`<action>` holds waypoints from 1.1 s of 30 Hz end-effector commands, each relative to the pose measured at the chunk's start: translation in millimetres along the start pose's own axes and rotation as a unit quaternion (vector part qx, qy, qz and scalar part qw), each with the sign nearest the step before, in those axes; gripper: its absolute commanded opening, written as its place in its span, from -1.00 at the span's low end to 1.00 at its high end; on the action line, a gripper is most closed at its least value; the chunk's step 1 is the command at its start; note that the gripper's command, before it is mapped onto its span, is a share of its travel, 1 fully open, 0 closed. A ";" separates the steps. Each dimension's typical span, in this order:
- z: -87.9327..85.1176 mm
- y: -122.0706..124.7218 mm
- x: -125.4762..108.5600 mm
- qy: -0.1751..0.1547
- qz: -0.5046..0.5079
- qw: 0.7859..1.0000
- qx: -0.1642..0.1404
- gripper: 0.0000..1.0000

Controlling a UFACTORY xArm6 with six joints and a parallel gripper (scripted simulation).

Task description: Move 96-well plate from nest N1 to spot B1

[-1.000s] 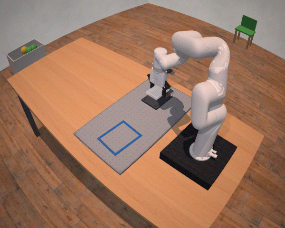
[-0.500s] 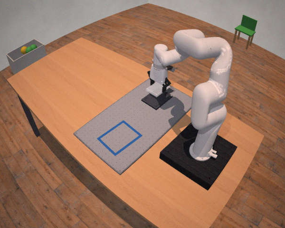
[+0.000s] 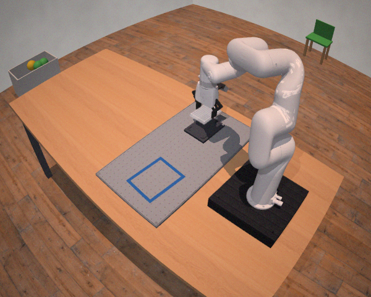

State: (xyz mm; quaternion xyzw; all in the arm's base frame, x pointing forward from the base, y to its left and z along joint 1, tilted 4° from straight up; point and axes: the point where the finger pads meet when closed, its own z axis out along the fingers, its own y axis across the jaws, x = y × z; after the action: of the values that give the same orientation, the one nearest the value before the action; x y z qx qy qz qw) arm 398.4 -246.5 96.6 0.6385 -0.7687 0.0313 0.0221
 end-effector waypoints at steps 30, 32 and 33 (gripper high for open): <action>0.7 8.1 -75.6 0.000 0.026 1.000 0.002 -1.00; 0.9 9.0 -82.2 0.000 0.026 1.000 0.002 -1.00; 1.1 9.4 -85.6 0.000 0.026 1.000 0.002 -1.00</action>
State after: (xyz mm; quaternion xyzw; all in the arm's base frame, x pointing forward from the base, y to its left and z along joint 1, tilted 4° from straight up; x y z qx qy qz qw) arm 402.8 -170.5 88.5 0.6186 -0.7848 0.0318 0.0210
